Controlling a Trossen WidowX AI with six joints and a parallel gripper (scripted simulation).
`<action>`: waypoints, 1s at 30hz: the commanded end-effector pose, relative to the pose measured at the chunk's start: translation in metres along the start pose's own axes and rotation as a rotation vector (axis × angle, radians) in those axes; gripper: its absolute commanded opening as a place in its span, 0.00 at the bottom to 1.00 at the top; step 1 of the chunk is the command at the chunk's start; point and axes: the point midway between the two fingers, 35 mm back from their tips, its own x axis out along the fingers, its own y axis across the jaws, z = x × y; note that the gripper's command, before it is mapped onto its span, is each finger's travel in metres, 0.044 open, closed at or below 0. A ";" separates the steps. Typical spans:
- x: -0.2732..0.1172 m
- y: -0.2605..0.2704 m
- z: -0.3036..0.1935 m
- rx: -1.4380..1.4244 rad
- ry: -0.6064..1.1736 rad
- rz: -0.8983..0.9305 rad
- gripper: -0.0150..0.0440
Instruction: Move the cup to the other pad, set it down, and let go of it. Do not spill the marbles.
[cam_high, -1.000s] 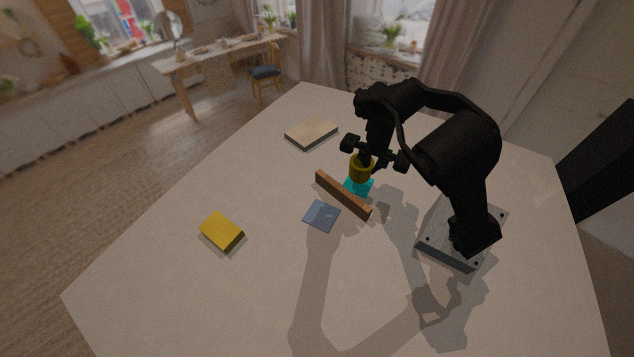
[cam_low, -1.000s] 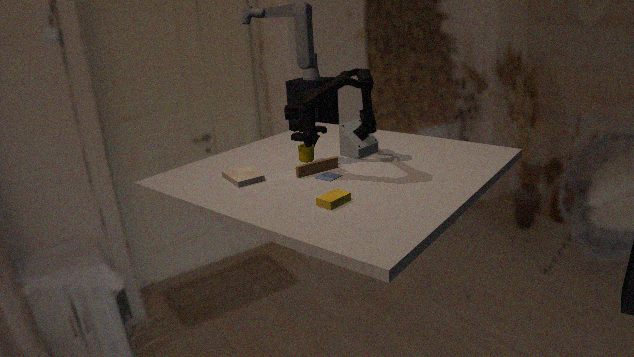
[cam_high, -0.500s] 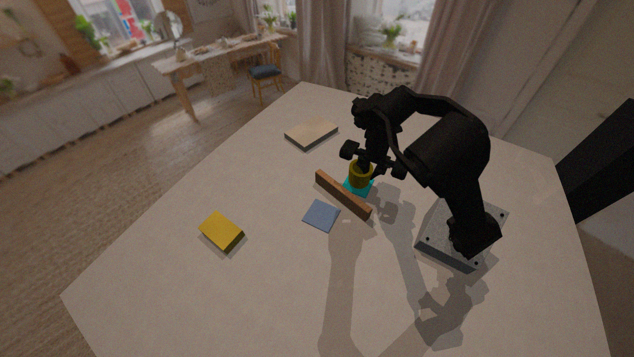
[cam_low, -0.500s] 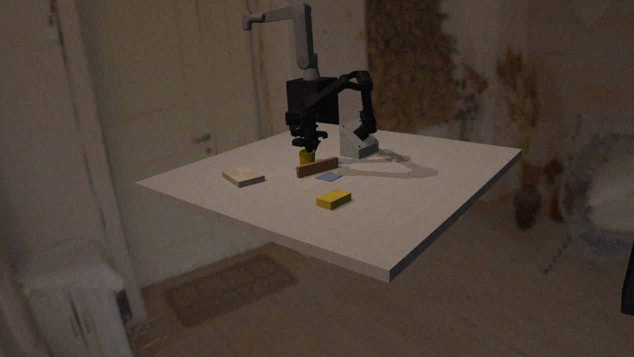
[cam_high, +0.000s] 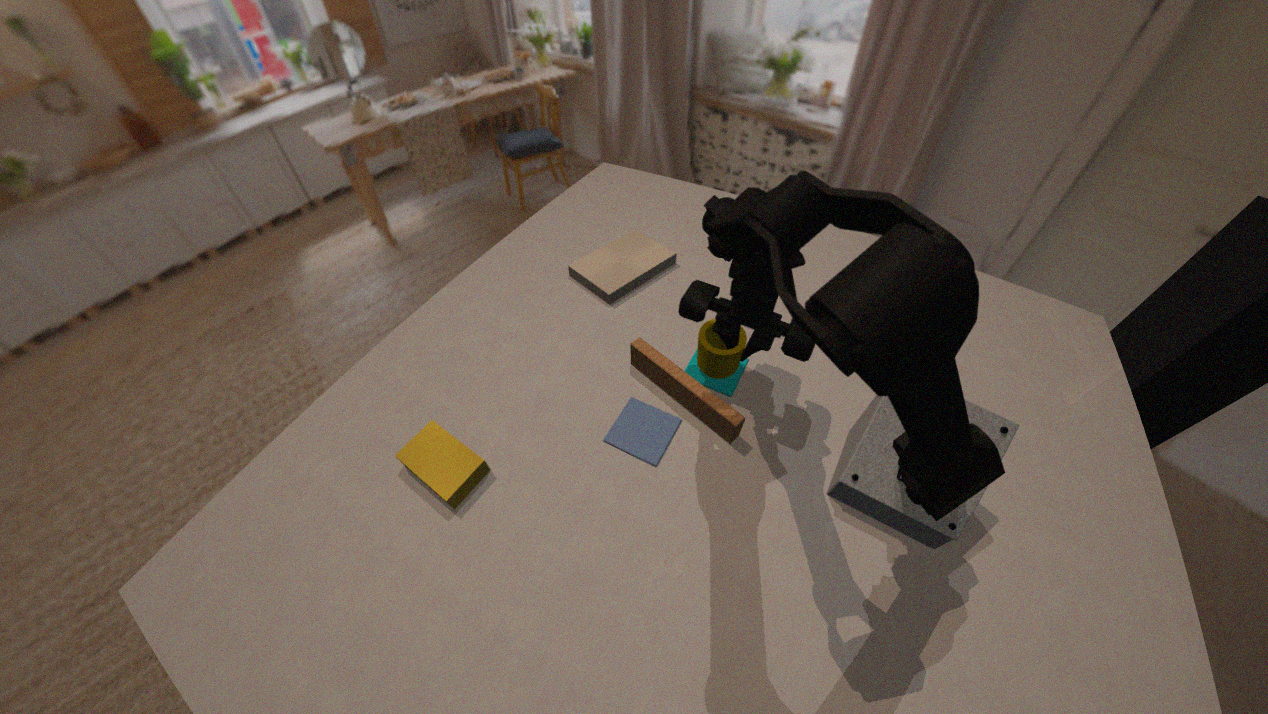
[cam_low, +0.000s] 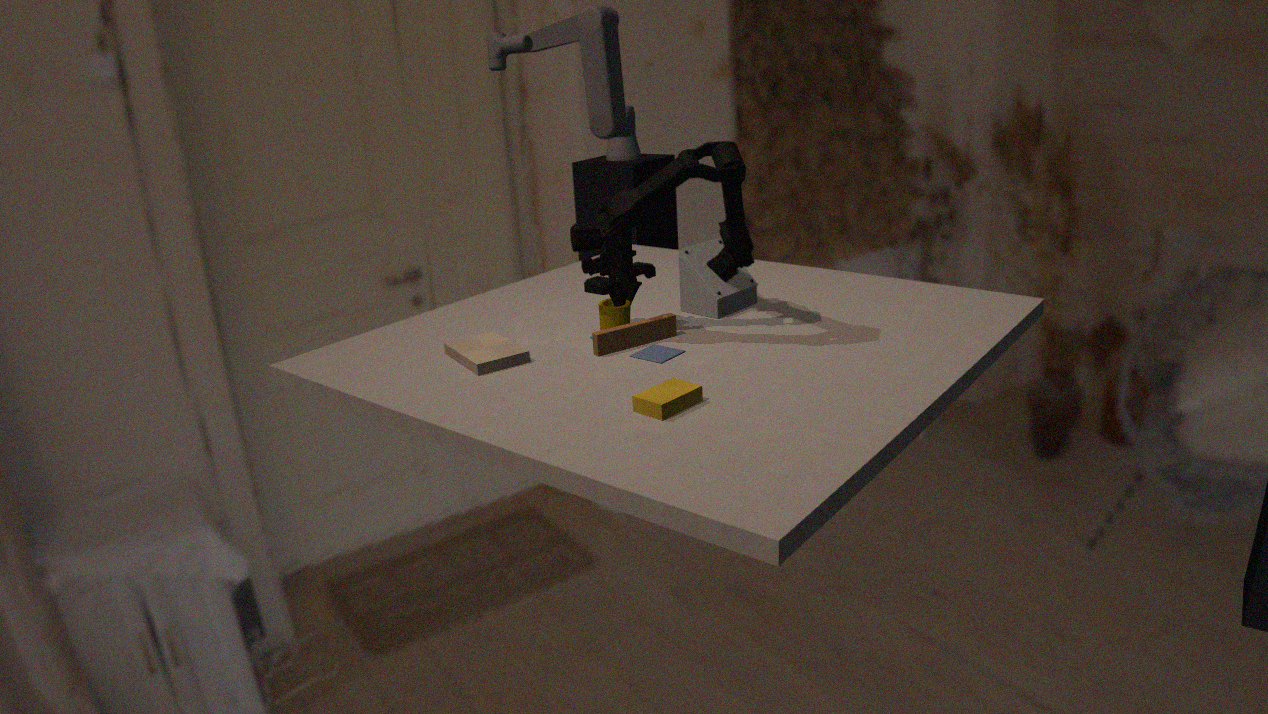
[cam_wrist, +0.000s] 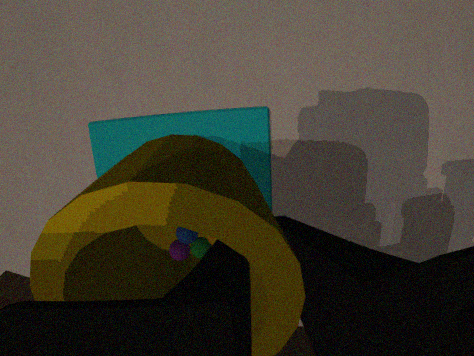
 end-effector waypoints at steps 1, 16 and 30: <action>-0.001 0.000 0.000 -0.001 -0.001 0.001 0.34; -0.006 0.001 0.000 0.000 -0.001 0.001 0.50; -0.029 0.000 0.001 0.004 0.001 -0.001 0.50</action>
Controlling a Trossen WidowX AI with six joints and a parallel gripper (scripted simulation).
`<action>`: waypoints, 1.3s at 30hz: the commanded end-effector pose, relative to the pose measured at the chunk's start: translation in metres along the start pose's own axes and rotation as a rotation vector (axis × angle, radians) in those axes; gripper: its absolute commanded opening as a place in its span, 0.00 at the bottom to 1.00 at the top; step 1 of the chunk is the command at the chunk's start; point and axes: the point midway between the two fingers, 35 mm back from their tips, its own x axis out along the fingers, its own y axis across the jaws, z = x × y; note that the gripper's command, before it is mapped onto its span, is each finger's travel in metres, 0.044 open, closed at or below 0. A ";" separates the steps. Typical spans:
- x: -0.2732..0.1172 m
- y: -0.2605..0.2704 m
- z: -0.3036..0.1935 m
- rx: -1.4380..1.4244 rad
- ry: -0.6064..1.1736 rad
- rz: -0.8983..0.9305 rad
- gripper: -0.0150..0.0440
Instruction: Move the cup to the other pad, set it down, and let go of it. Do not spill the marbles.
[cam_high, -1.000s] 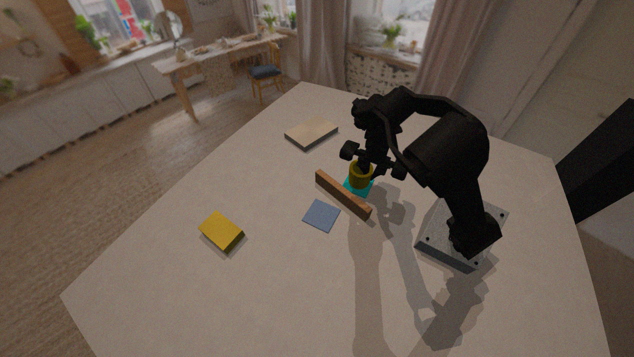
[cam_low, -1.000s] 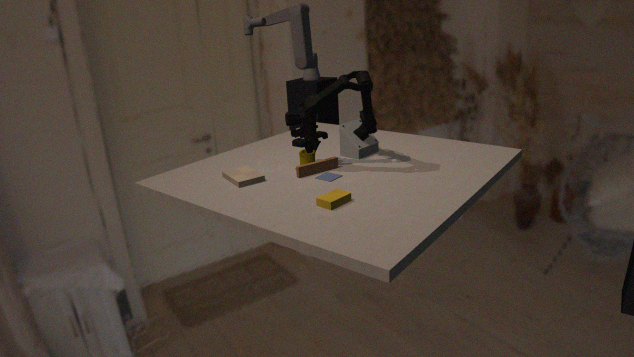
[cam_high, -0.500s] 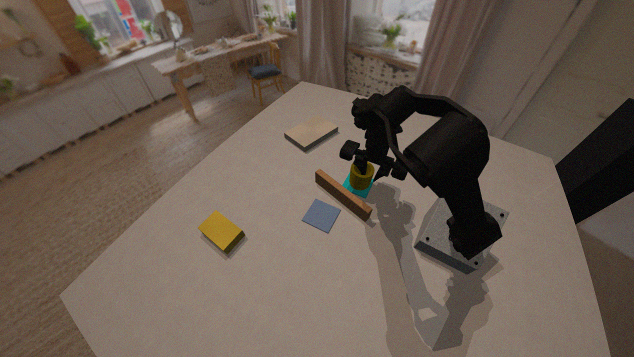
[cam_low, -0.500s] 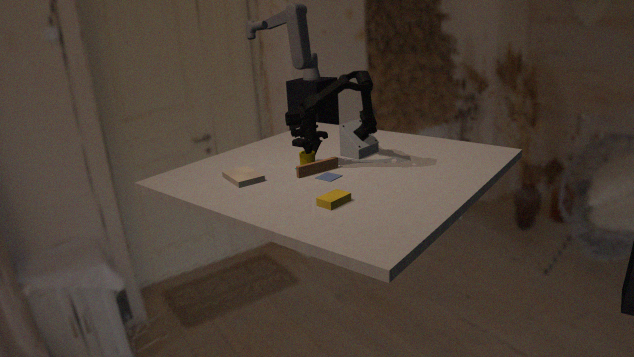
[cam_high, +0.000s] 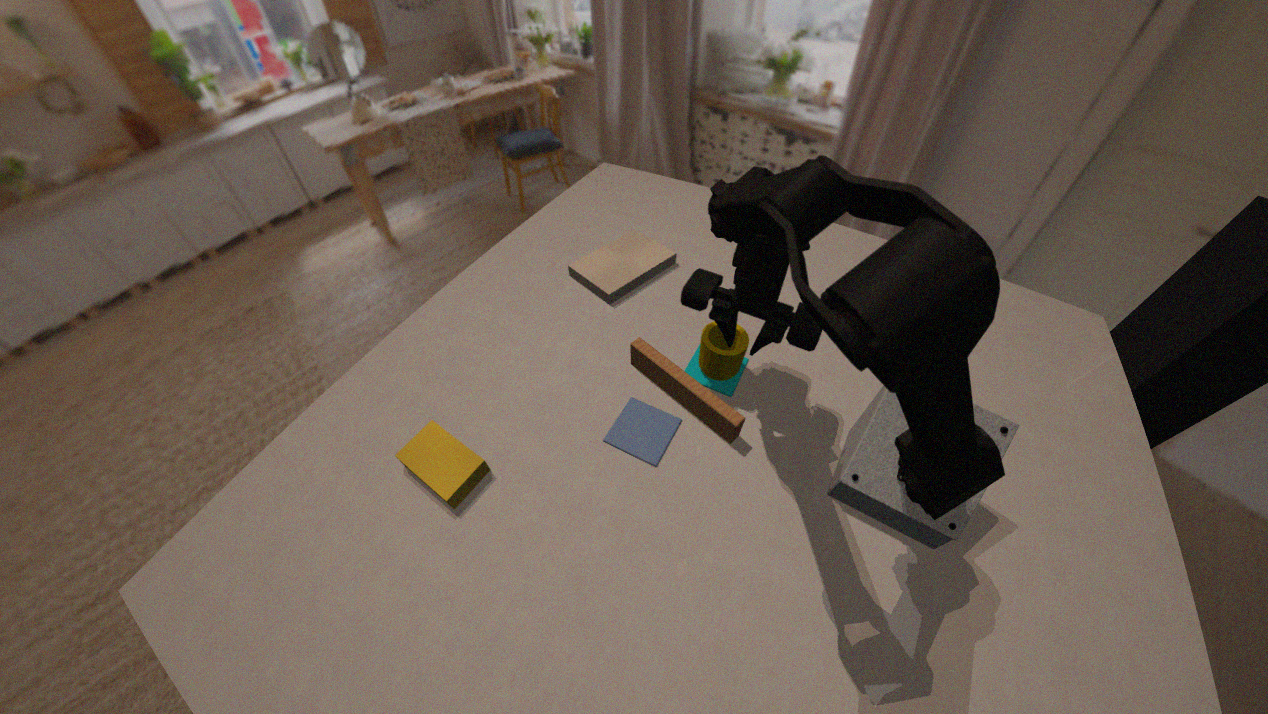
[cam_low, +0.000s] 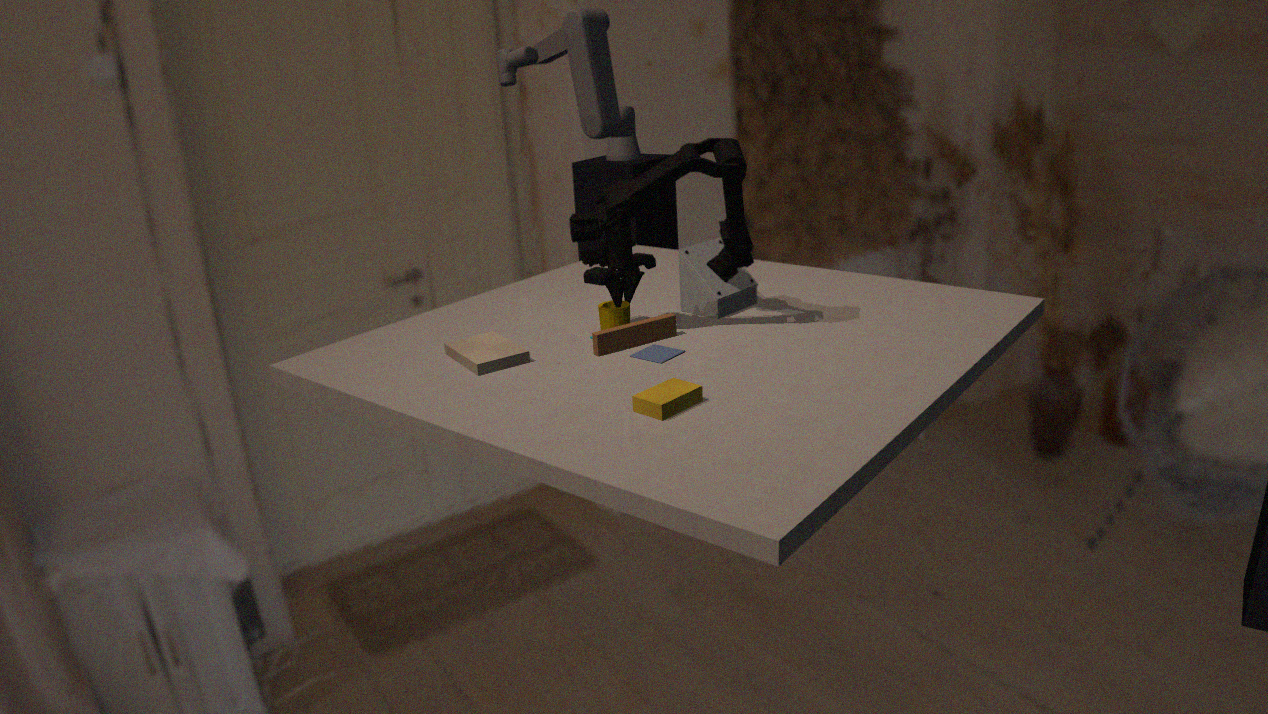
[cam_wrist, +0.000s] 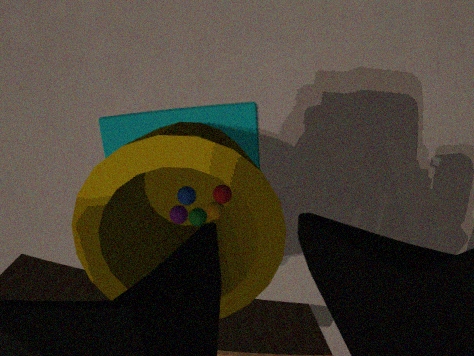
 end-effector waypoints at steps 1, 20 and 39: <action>-0.010 0.002 0.001 -0.008 -0.009 0.005 0.50; -0.025 -0.003 -0.001 0.004 0.002 0.001 0.68; -0.077 -0.003 -0.001 -0.002 -0.007 0.002 1.00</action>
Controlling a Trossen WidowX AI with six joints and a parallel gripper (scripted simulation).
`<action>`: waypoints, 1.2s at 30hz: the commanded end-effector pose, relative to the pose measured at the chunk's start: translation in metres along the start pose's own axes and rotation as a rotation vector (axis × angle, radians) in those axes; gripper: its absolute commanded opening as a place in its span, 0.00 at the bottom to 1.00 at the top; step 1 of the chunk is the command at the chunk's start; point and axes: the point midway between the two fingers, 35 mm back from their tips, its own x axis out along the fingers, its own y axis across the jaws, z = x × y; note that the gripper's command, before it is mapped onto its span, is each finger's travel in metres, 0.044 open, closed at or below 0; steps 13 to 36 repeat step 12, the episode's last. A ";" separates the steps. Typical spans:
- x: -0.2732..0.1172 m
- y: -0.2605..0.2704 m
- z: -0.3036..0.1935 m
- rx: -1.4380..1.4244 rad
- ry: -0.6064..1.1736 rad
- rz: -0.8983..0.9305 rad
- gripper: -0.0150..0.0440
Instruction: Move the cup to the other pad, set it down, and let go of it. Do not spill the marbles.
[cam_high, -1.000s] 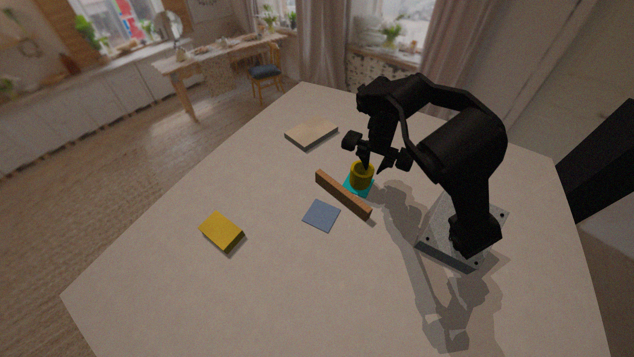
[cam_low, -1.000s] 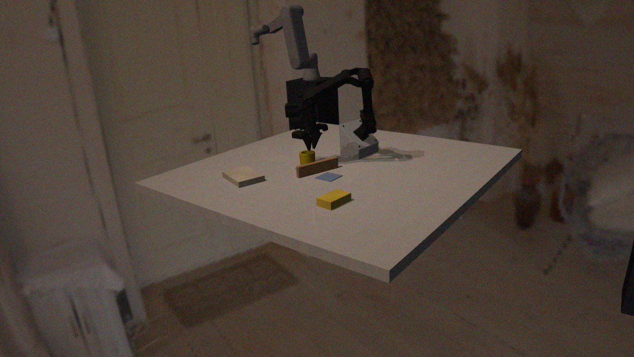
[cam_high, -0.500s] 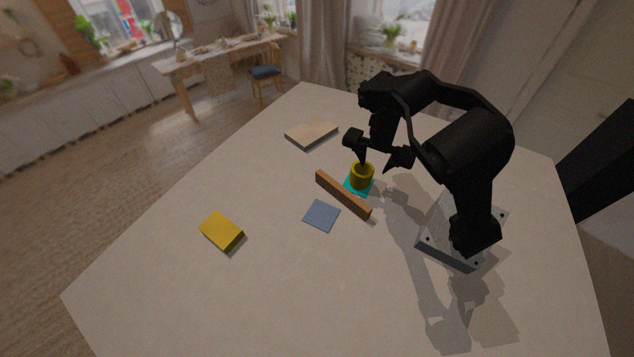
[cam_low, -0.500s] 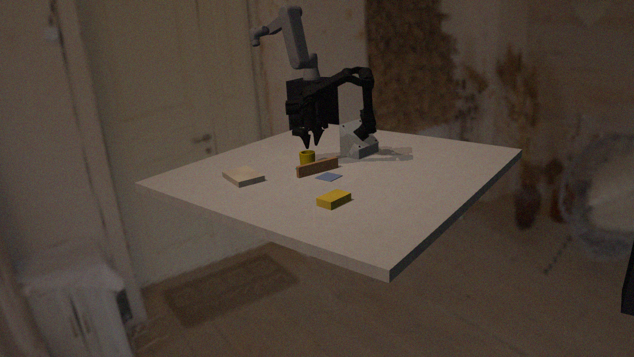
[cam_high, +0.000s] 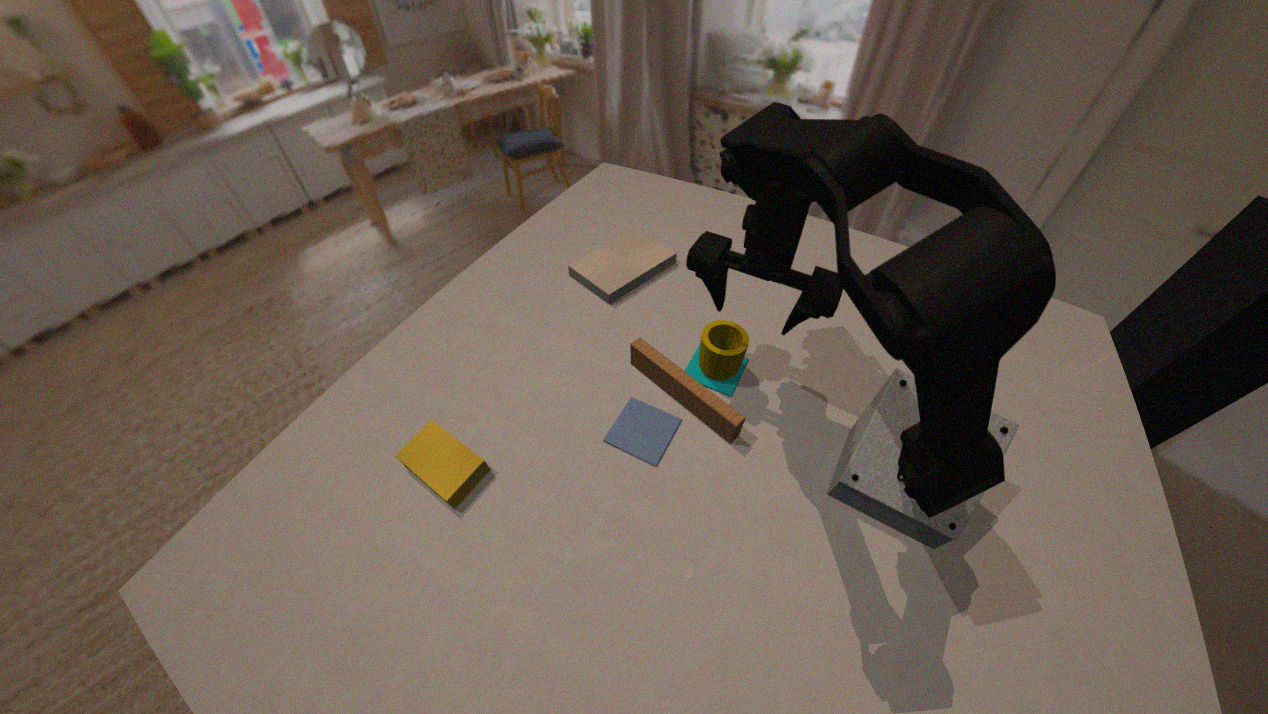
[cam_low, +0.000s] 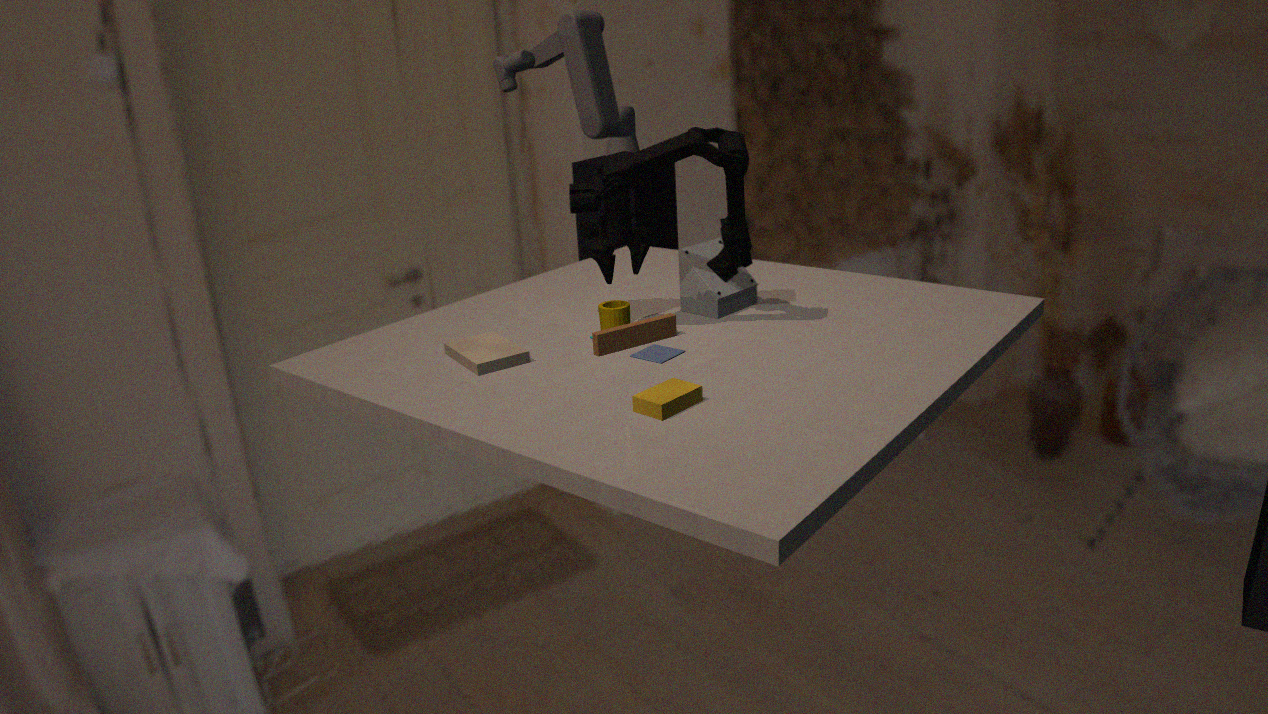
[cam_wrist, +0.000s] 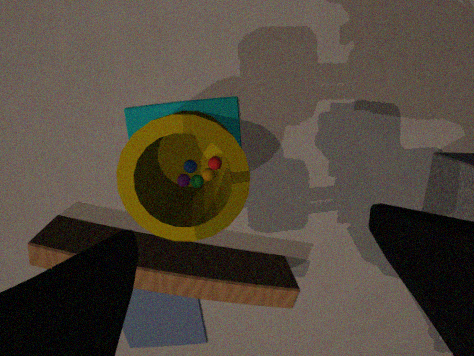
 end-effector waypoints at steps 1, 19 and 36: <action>-0.019 0.000 0.000 -0.010 -0.013 0.005 1.00; -0.024 -0.001 0.000 -0.004 -0.007 0.006 1.00; -0.024 -0.001 0.000 -0.004 -0.007 0.006 1.00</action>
